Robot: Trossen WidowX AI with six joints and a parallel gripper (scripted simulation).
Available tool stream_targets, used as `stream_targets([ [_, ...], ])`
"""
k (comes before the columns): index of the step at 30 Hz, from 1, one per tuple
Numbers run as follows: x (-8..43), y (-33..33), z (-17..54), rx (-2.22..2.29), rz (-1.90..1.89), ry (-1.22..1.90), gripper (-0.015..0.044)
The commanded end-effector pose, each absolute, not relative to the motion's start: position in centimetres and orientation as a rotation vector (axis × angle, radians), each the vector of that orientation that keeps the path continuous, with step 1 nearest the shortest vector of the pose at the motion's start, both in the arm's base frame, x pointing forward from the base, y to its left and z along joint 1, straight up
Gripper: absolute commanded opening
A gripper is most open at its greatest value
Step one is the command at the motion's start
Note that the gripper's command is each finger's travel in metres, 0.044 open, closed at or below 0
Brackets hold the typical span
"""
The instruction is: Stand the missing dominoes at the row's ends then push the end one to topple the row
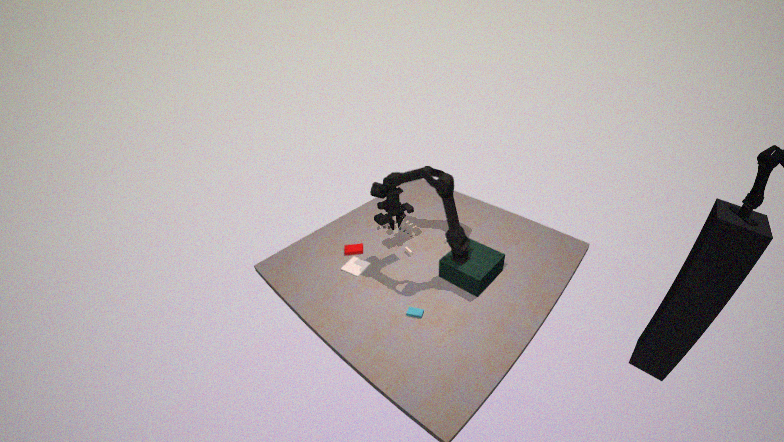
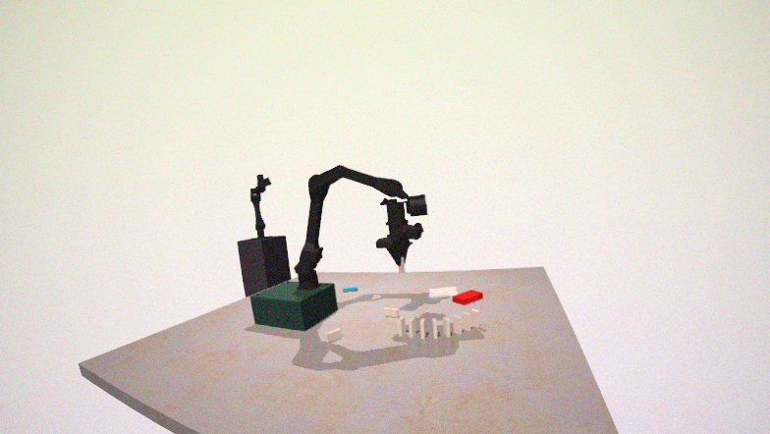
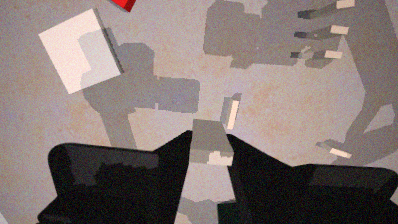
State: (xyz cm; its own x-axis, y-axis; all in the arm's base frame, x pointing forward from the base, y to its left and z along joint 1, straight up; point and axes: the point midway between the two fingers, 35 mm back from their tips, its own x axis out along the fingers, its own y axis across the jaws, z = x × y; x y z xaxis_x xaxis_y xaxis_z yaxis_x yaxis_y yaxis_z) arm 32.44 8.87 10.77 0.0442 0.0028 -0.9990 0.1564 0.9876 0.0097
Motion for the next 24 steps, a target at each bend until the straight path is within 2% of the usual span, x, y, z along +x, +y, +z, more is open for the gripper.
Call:
stream_targets([
  [1, 34.1, 3.8, 10.8, 0.12, -0.124, 1.527, 0.0107],
  [10, 35.3, -9.3, 10.6, 0.081, -0.091, 1.533, 0.0107],
  [17, 35.3, -9.6, 10.5, 0.08, -0.09, 1.533, 0.0107],
  [24, 36.0, -9.8, 6.1, 0.08, -0.09, 1.532, 0.0107],
])
